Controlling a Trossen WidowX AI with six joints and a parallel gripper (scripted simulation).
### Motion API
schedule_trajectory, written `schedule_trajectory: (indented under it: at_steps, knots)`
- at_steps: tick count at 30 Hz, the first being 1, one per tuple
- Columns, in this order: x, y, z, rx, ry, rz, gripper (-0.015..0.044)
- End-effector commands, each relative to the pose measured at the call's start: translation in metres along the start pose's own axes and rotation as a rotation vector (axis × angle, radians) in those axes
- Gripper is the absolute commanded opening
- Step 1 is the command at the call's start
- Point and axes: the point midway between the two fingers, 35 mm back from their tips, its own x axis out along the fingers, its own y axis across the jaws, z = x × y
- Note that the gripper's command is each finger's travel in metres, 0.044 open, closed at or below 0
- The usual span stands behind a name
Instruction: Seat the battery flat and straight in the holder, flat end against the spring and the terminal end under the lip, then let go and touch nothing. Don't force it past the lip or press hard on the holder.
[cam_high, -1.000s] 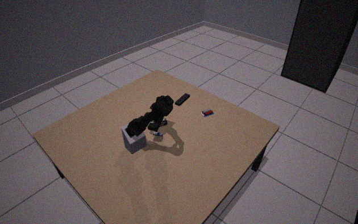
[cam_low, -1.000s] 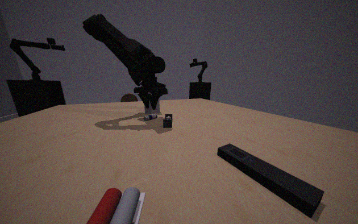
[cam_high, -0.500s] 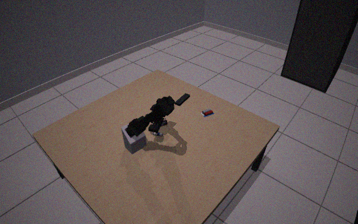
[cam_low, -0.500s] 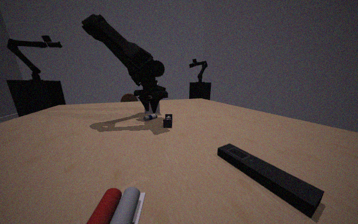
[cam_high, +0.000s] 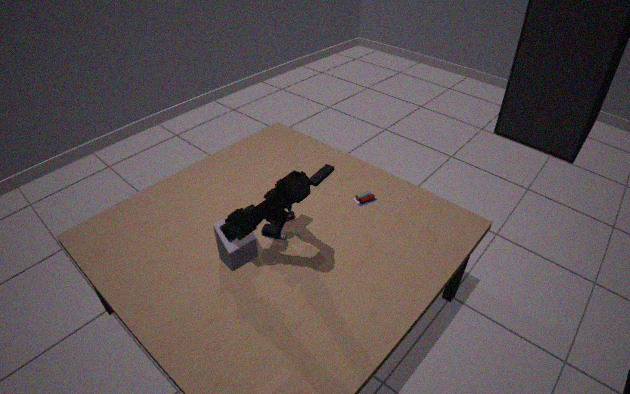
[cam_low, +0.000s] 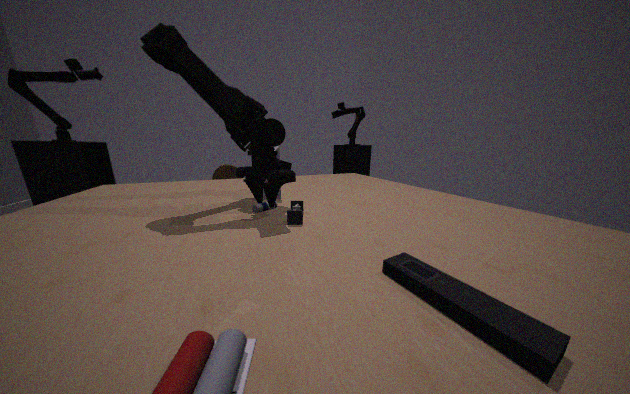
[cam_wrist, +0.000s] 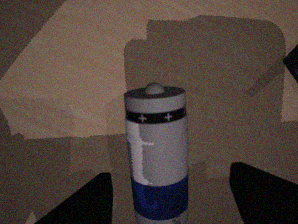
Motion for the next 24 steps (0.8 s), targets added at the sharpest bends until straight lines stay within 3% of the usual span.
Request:
schedule_trajectory:
  at_steps: [1,7,11,19,24]
  knots:
    - [0.0061,0.0037,0.0014,-0.009,0.003,0.008,0.0239]
    - [0.0127,0.0049,0.0013,-0.01,0.004,0.009,0.0239]
    - [0.0127,0.0049,0.0013,-0.01,0.004,0.009,0.0134]
    - [0.0127,0.0049,0.0013,-0.01,0.004,0.009,0.008]
    - [0.0088,0.0041,0.0014,-0.01,0.003,0.008,0.0077]
